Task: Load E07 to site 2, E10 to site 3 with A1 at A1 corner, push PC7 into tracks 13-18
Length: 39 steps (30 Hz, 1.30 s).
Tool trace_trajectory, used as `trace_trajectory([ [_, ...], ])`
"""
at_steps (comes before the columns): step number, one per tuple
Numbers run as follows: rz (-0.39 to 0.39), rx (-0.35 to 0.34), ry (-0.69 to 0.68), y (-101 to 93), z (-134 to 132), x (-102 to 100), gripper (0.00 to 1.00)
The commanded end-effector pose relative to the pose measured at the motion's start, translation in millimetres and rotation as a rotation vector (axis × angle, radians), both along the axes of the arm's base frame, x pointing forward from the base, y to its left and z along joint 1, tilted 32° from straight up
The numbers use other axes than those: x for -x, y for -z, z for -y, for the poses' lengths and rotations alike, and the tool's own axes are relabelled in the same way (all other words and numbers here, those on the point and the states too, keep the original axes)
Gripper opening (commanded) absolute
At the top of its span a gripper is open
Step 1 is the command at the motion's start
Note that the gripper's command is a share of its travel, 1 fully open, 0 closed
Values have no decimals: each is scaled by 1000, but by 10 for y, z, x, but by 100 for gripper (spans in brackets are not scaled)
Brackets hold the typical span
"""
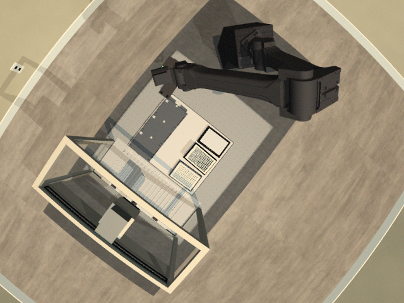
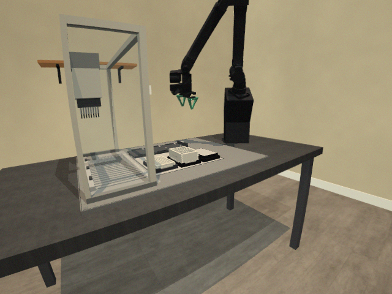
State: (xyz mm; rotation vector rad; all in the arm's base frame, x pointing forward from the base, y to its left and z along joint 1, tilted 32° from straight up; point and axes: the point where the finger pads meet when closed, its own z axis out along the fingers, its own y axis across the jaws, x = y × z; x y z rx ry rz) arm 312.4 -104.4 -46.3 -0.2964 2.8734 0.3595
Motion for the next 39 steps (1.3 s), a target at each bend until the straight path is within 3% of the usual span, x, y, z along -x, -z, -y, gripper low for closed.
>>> trace_trajectory([
  [1,54,11,50,-261,36,-349,100],
  [4,53,13,50,-305,-41,-439,100],
  [5,93,-11,51,-341,-72,-533,100],
  [11,70,-18,53,-426,-283,-651,100],
  [12,101,-49,52,-463,-329,-729,100],
  [17,88,-54,53,-561,-557,-856,100],
  [19,110,-95,50,-623,-669,-947,100],
  [25,98,-94,52,-700,-854,-1026,100],
  [26,112,-130,78,-734,-788,-1062,100],
  [28,109,-141,47,-786,-1037,-1114,100],
  [32,111,-139,48,-852,-1176,-1182,100],
  [34,108,-187,41,-905,-1303,-1212,100],
  [39,109,-184,43,-1002,-1515,-1286,100],
])
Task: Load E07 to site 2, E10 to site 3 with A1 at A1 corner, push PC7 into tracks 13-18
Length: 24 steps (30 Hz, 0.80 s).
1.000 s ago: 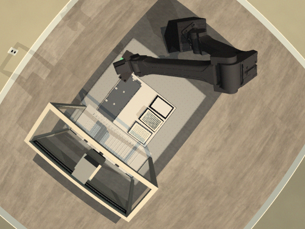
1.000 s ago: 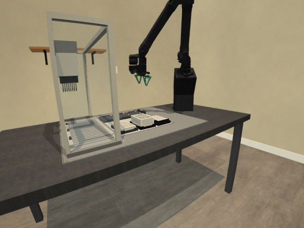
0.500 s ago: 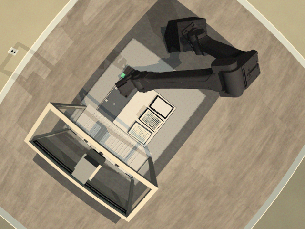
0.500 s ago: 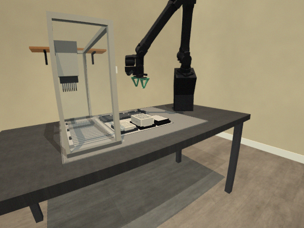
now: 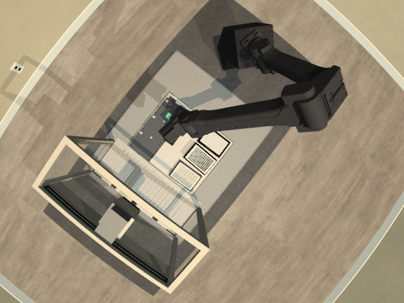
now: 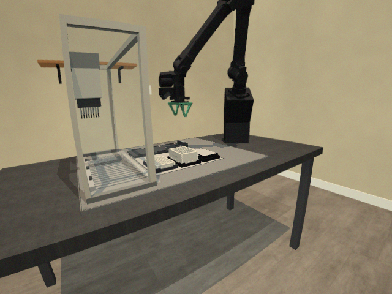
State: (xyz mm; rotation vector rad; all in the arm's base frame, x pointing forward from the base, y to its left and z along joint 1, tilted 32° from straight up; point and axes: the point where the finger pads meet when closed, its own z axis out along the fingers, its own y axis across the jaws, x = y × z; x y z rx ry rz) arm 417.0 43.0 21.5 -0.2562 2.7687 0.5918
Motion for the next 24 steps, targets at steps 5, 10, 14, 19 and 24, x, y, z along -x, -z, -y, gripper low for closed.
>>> trace_trajectory([
  [5,60,-55,29,-414,-228,-298,100],
  [10,62,-58,29,-493,-400,-337,100],
  [14,63,-57,59,-493,-262,-361,100],
  [19,62,-58,33,-492,-377,-341,100],
  [24,62,-57,41,-492,-344,-348,100],
])
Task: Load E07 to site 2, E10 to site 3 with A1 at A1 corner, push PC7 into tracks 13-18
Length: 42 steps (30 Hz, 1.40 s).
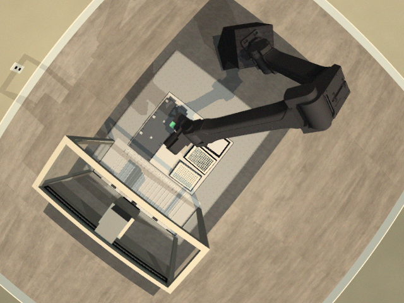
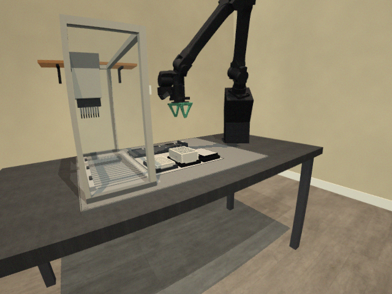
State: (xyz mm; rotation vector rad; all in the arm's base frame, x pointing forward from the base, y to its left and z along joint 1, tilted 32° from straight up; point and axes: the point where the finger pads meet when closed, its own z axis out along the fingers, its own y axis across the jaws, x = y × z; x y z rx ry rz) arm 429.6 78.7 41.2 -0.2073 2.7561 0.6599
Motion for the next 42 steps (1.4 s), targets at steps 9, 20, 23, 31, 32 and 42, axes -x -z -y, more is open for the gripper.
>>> trace_trajectory([
  [9,71,-4,18,-295,12,-221,100],
  [20,101,30,-97,-108,-226,-17,100],
  [23,147,55,-181,-52,-413,39,100],
  [31,203,107,-352,207,-779,189,100],
  [32,219,115,-380,225,-841,208,100],
  [42,371,200,-663,414,-1454,404,100],
])
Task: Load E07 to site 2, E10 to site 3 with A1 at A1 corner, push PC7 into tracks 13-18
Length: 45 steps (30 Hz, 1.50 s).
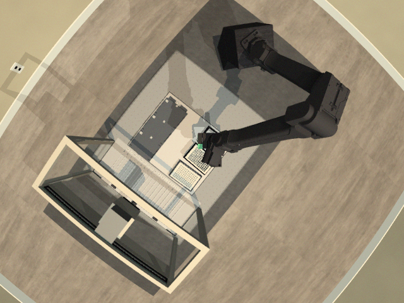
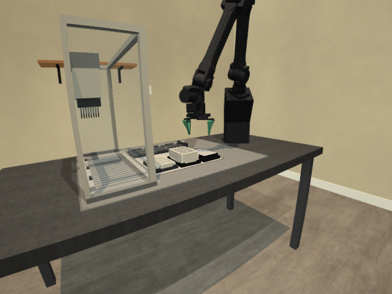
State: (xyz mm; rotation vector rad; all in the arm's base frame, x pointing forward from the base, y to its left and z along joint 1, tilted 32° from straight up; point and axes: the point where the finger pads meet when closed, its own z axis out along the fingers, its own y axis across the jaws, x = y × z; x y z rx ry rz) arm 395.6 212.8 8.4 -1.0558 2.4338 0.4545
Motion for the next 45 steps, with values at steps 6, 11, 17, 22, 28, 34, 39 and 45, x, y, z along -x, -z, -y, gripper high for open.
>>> trace_trajectory([
  [6,139,55,-183,-29,-139,2,100],
  [11,213,100,-338,-25,-193,43,100],
  [17,305,155,-503,-24,-179,36,100],
  [22,351,183,-587,-24,-179,37,100],
  [28,443,239,-756,-22,-179,39,100],
  [34,441,246,-801,133,-281,43,100],
  [39,452,246,-799,165,-342,-25,100],
  [45,444,242,-790,311,-412,-56,100],
])
